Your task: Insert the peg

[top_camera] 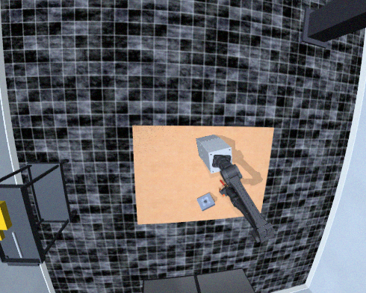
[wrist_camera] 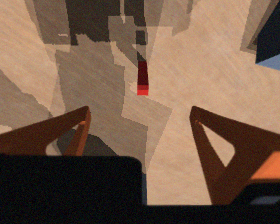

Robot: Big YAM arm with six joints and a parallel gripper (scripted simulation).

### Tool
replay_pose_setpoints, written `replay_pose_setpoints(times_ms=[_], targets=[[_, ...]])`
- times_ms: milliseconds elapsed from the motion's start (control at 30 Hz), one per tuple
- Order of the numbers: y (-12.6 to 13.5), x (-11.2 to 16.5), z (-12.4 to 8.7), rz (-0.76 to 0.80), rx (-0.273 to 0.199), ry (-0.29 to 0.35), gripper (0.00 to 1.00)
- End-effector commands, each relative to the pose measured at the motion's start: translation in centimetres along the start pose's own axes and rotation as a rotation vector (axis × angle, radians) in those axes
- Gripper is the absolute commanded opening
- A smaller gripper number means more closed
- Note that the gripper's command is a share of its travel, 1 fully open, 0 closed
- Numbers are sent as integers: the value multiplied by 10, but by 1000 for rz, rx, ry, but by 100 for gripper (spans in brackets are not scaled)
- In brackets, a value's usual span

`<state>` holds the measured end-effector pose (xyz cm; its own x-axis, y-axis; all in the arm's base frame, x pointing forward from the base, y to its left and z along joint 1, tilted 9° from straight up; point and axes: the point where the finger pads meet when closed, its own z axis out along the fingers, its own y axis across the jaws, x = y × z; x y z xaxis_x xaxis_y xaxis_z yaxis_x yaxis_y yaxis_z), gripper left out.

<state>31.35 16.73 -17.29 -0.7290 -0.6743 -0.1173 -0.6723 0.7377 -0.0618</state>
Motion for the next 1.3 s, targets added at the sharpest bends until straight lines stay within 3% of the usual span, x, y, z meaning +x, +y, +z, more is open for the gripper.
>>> replay_pose_setpoints(times_ms=[0,433,1267], targets=[[-5,-18,-10,36,14,-54,100],[-6,-11,16,34,8,-26,100],[-5,-10,40,24,7,-24,100]])
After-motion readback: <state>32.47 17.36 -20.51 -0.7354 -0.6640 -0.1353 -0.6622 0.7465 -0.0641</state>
